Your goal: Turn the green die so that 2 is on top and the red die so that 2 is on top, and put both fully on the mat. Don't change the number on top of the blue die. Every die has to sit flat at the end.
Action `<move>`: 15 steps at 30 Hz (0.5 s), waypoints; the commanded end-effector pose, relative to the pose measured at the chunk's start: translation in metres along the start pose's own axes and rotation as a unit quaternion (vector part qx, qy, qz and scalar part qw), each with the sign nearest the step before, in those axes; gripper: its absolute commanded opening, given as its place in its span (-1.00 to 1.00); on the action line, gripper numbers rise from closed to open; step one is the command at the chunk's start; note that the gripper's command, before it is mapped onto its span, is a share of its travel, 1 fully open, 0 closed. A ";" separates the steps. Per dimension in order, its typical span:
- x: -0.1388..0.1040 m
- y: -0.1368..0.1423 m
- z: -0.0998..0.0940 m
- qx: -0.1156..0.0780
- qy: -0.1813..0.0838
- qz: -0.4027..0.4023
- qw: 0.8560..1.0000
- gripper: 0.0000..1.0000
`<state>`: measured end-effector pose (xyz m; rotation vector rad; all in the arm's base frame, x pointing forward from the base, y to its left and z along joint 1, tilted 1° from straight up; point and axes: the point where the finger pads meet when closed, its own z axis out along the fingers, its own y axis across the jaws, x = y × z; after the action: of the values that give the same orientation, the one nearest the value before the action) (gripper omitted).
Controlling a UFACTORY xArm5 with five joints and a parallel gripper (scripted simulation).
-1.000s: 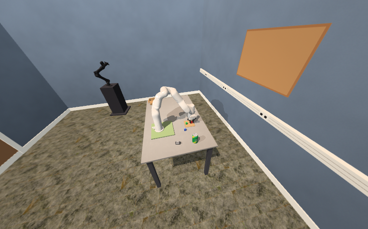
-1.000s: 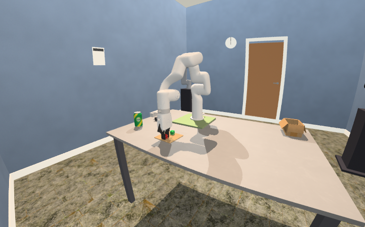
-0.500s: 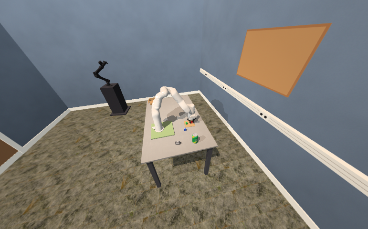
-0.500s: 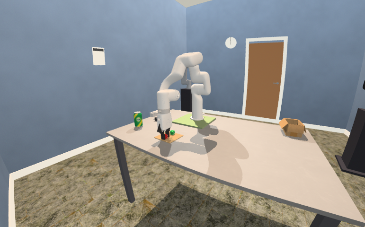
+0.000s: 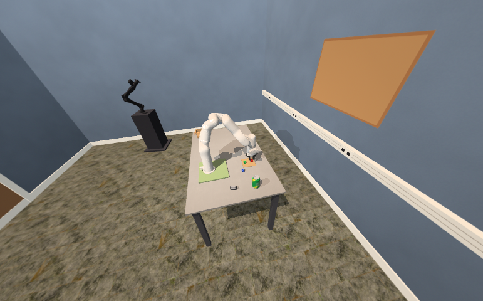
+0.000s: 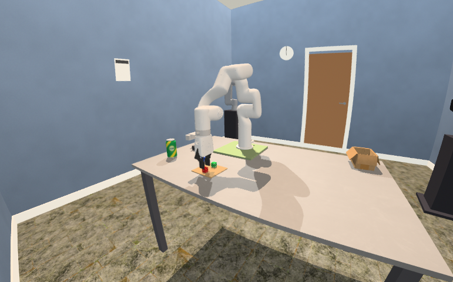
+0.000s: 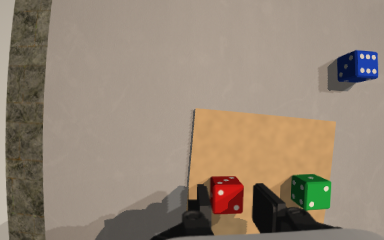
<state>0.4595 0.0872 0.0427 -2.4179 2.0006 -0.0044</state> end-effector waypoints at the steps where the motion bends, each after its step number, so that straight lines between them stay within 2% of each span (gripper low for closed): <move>1: 0.000 -0.001 -0.032 0.002 0.000 0.000 1.000 -0.17; 3: 0.000 -0.001 -0.042 0.002 0.000 0.000 1.000 -0.17; 5: 0.000 -0.001 -0.042 0.002 0.000 0.000 1.000 -0.17; 10: 0.000 -0.001 -0.060 0.002 0.000 0.000 1.000 -0.17; 15: 0.000 -0.001 -0.065 0.002 0.000 0.000 1.000 -0.17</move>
<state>0.4594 0.0869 0.0998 -2.4171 2.0000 -0.0056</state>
